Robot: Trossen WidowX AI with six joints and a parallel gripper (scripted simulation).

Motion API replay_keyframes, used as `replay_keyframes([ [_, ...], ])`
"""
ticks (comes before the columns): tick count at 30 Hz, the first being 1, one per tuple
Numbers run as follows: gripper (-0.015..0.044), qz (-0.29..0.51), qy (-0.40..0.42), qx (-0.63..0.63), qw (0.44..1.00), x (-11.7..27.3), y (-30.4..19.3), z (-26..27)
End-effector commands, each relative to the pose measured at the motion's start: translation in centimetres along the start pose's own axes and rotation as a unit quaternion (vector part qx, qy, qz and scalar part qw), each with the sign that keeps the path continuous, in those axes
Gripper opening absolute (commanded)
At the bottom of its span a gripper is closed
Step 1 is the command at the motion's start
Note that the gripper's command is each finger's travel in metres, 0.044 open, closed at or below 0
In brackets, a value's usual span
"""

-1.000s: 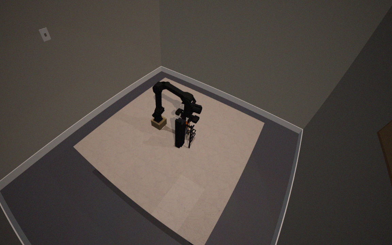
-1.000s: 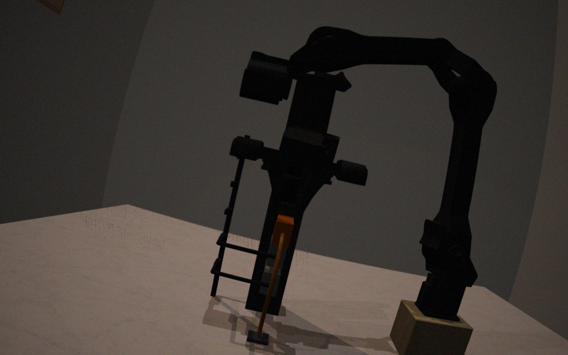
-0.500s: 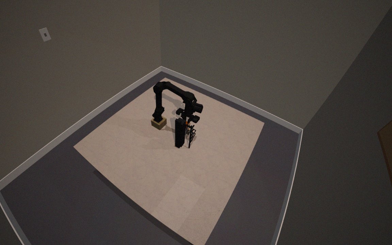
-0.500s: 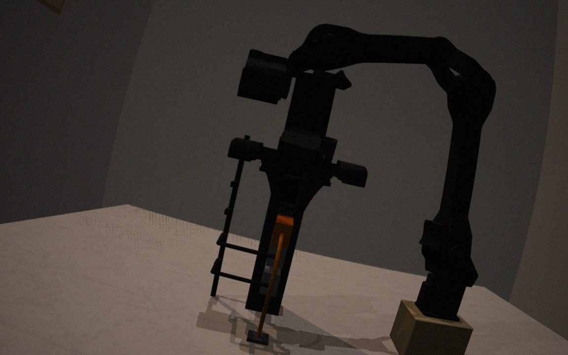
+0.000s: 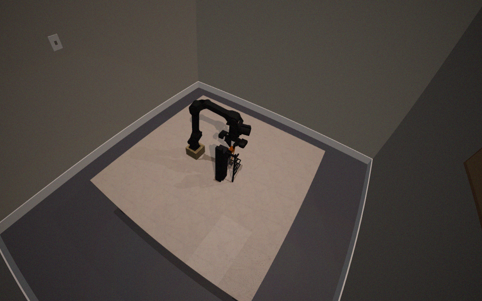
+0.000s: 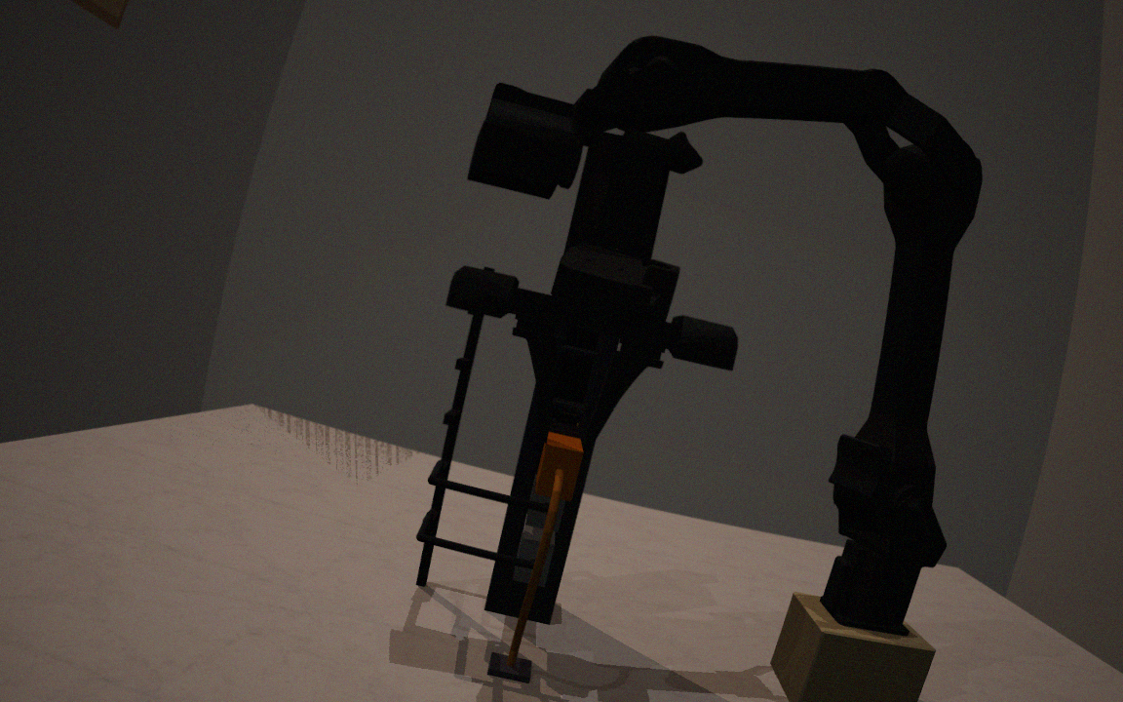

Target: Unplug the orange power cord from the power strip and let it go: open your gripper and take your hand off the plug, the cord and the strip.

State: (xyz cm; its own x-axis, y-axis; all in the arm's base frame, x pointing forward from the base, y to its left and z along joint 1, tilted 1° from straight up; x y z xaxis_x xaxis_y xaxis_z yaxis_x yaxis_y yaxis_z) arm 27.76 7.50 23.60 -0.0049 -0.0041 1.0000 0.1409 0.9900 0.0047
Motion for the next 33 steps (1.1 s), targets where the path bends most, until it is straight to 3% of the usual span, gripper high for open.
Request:
replay_keyframes([
  [1, 0.021, 0.0, -0.002, 0.002, 1.0, -0.1, -0.3, 0.1],
  [10, 0.044, 0.0, -0.002, 0.002, 1.0, 0.4, 1.7, 0.4],
  [15, 0.044, -0.002, -0.002, 0.002, 1.0, 1.2, 5.5, 1.3],
  [33, 0.044, -0.002, -0.002, 0.002, 1.0, 1.2, 5.5, 1.3],
])
Point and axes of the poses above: the point midway between the two fingers, 35 mm back from their tips, its own x axis back along the fingers, its own z axis across the jaws, y = z × x, the point moved 10 cm from there along x, back along the fingers, and after that the axes turned 12 degrees about -x, right-handed, at the moved point
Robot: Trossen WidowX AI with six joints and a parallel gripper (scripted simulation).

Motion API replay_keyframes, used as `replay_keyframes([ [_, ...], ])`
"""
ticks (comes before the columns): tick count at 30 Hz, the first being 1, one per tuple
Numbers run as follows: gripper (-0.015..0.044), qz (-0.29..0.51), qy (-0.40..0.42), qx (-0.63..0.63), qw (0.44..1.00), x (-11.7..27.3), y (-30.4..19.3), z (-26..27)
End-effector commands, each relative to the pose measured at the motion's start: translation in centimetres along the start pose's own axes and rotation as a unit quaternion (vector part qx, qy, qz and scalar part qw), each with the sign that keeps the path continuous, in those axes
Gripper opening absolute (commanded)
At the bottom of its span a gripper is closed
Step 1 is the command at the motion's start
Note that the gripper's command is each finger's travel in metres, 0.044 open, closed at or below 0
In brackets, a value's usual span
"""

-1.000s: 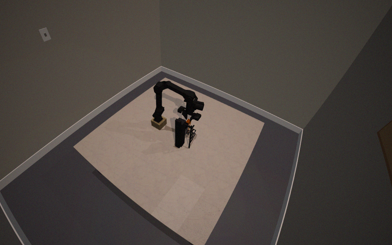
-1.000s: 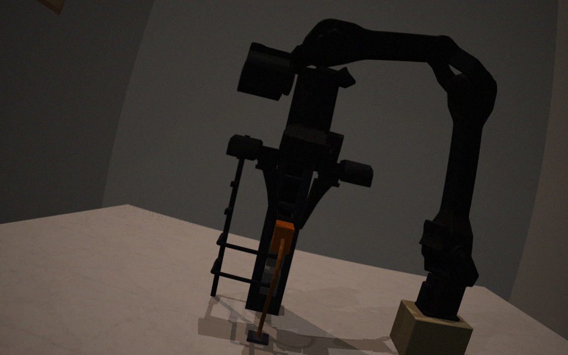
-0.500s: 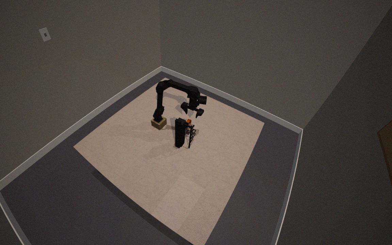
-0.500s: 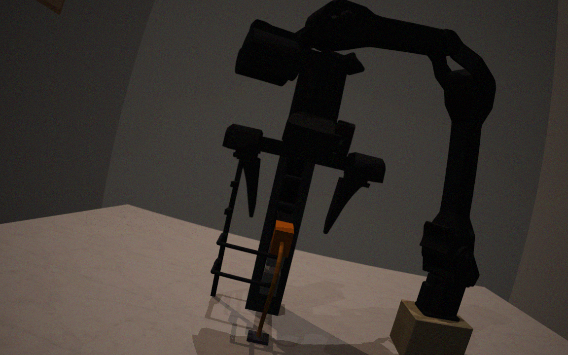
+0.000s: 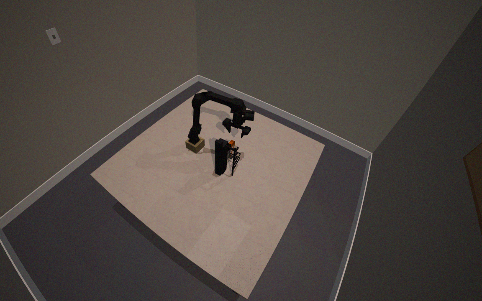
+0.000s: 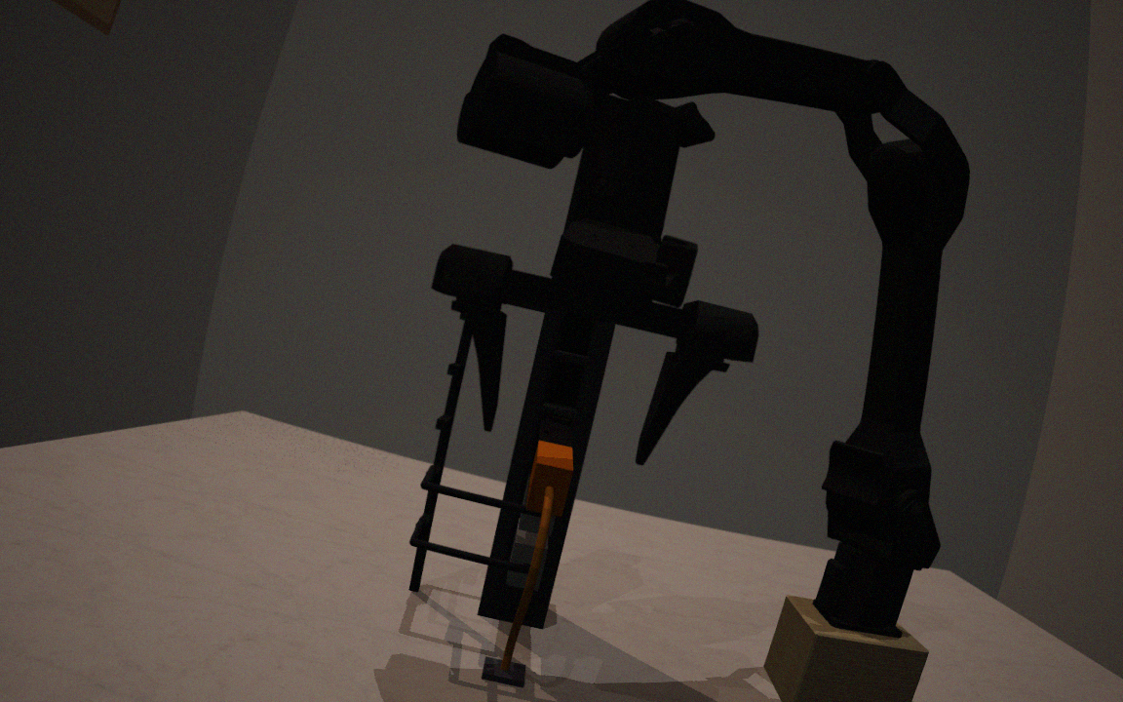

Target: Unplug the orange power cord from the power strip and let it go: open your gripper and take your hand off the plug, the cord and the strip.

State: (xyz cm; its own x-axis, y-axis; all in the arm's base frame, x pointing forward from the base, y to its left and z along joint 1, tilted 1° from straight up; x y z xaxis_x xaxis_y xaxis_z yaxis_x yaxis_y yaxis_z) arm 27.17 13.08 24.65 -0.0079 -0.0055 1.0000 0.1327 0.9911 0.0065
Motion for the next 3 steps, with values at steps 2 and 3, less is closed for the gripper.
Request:
replay_keyframes([
  [2, 0.044, -0.001, 0.0, -0.002, 1.0, 0.14, 0.06, -0.01],
  [3, 0.044, -0.001, 0.0, -0.002, 1.0, 0.14, 0.06, -0.01],
])
Point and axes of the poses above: the point midway between the two fingers, 35 mm back from their tips, its own x axis back along the fingers, its own z axis across the jaws, y = z × x, the point moved 10 cm from there along x, back along the fingers, and after that the axes turned 12 degrees about -x, right-handed, at the moved point
